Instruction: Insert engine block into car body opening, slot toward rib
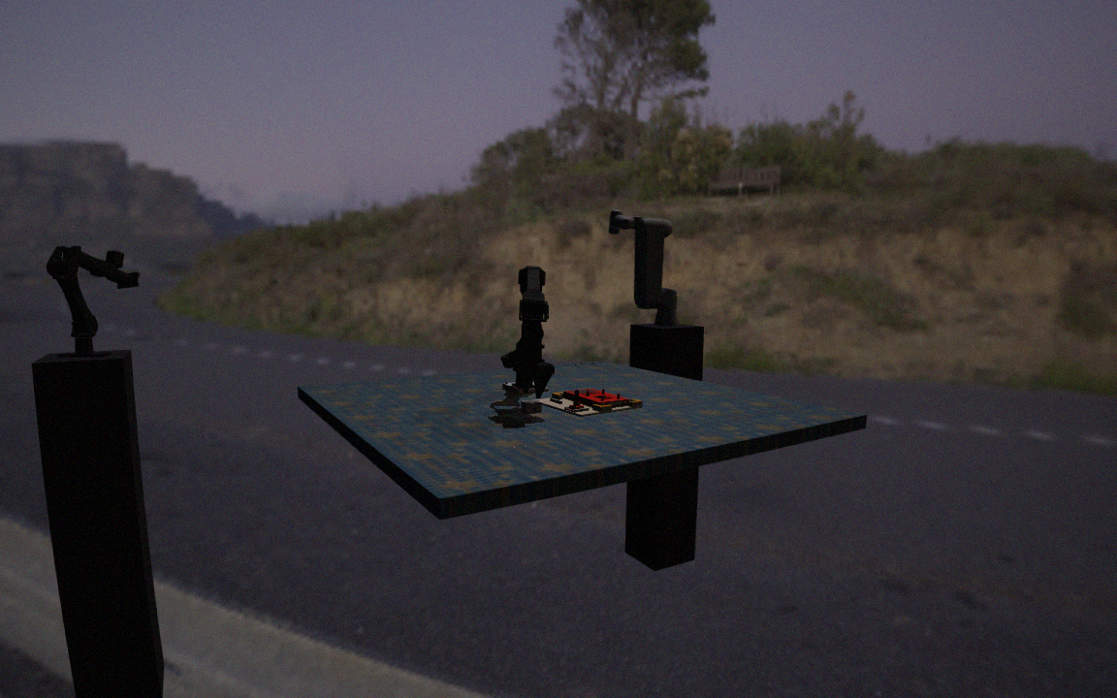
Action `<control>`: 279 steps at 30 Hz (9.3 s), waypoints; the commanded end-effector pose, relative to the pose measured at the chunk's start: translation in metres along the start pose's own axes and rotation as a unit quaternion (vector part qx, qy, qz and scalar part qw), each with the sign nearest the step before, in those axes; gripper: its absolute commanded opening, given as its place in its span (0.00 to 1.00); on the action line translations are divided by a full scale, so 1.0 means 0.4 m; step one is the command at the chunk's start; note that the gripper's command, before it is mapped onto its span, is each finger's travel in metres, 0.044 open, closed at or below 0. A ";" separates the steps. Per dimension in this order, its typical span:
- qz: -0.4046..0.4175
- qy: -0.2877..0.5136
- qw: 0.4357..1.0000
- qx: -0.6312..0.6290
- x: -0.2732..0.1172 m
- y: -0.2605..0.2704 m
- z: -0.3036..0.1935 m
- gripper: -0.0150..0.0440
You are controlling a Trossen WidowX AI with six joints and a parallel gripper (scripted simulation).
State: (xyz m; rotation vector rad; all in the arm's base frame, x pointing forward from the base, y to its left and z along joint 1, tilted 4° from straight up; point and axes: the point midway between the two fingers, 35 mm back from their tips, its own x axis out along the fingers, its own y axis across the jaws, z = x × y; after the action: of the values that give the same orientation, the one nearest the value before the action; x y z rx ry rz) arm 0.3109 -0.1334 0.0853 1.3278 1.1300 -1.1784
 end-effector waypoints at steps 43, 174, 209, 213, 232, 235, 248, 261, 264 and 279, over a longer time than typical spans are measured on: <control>-0.007 -0.001 1.000 0.003 0.004 0.006 0.005 0.25; 0.003 0.013 0.660 -0.751 -0.056 0.003 -0.581 0.52; 0.004 0.012 0.623 -0.782 -0.054 0.004 -0.579 0.52; 0.003 0.012 0.649 -0.761 -0.054 0.004 -0.579 0.52; 0.003 0.012 0.654 -0.757 -0.046 0.003 -0.579 0.52; 0.003 0.012 0.657 -0.754 -0.044 0.003 -0.579 0.52; 0.003 0.013 0.678 -0.735 -0.037 0.003 -0.579 0.52; 0.003 0.013 0.671 -0.742 -0.030 0.003 -0.579 0.52; 0.003 0.013 0.671 -0.742 -0.029 0.003 -0.579 0.52; 0.003 0.013 0.673 -0.739 -0.021 0.003 -0.579 0.52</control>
State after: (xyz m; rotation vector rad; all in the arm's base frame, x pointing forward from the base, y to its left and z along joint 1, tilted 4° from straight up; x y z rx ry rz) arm 0.3274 0.0978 0.1038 0.0259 1.4892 0.0609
